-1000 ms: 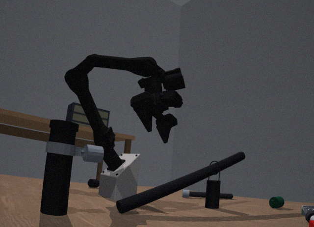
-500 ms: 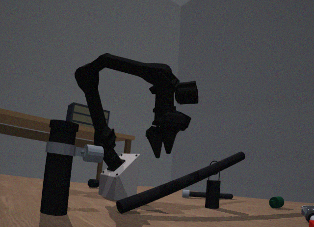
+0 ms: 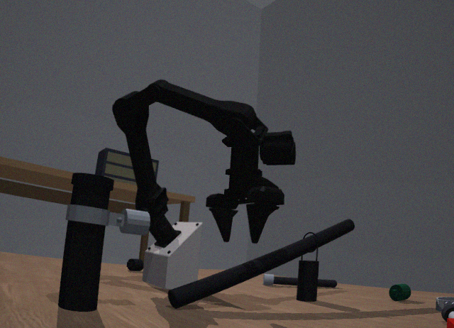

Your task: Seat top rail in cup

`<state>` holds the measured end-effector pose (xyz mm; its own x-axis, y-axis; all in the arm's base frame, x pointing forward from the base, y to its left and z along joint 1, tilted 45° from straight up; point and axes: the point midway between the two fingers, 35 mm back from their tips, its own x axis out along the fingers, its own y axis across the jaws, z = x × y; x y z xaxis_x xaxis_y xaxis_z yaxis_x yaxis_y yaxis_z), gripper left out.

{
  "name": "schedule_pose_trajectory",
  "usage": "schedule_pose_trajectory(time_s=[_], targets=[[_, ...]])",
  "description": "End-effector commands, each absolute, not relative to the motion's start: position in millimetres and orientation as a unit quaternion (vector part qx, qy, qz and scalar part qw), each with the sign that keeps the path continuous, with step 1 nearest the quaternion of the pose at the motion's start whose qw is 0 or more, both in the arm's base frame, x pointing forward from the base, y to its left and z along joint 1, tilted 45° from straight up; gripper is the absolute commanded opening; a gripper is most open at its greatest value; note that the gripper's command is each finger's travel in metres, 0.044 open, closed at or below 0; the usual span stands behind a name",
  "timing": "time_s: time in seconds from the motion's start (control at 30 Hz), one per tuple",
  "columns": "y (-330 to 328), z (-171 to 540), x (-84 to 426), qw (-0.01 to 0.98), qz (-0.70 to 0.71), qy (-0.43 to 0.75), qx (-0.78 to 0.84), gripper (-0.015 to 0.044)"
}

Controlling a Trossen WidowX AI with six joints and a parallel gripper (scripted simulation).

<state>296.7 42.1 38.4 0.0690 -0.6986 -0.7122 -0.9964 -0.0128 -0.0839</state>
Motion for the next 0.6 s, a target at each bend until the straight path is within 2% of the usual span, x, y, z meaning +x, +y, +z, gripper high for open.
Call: schedule_pose_trajectory(time_s=[0.0,0.57], targets=[[26,25,295,0.292,0.25,0.64,-0.666,0.044],[10,8,297,0.292,0.25,0.64,-0.666,0.044]])
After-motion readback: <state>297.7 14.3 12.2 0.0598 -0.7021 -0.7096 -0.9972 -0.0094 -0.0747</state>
